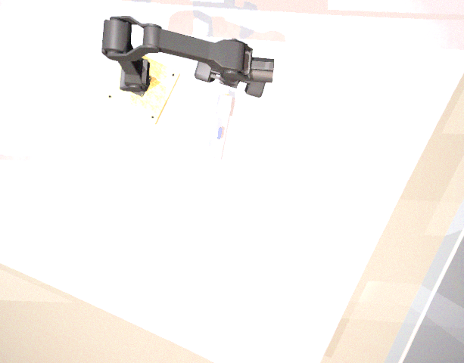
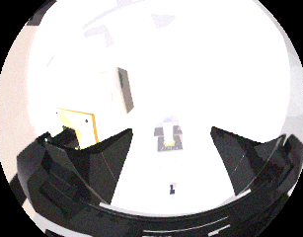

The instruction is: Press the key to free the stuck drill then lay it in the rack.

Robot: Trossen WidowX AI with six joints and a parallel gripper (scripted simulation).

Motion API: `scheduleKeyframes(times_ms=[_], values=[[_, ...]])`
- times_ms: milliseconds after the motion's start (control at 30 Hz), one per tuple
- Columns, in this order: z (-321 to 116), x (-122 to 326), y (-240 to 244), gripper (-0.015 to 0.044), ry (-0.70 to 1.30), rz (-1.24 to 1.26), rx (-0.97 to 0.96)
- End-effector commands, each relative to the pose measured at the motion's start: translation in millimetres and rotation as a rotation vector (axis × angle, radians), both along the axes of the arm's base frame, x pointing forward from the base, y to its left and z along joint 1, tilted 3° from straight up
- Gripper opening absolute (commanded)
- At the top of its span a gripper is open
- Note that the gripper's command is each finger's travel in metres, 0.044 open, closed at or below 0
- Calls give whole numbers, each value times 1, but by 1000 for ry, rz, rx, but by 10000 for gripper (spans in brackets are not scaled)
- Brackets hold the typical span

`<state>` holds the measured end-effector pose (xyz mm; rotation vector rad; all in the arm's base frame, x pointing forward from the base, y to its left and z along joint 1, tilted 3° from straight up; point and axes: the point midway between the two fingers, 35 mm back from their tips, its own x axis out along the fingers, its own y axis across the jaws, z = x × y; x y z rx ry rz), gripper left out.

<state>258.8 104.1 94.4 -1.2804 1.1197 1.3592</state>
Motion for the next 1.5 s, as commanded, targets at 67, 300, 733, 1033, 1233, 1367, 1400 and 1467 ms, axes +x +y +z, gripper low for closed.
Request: scheduleKeyframes(times_ms=[67,300,733,1033,1233,1367,1400,1467], values=[[-5,-7,7,440,-8,105,6],[-5,-7,7,440,-8,105,6],[-15,-6,5,440,-8,105,6],[-29,-5,2,440,-8,105,6],[-39,-4,0,440,-8,105,6],[-45,-4,-2,440,-8,105,6],[-47,-4,-2,440,-8,105,6],[-50,-4,-3,440,-8,105,6]])
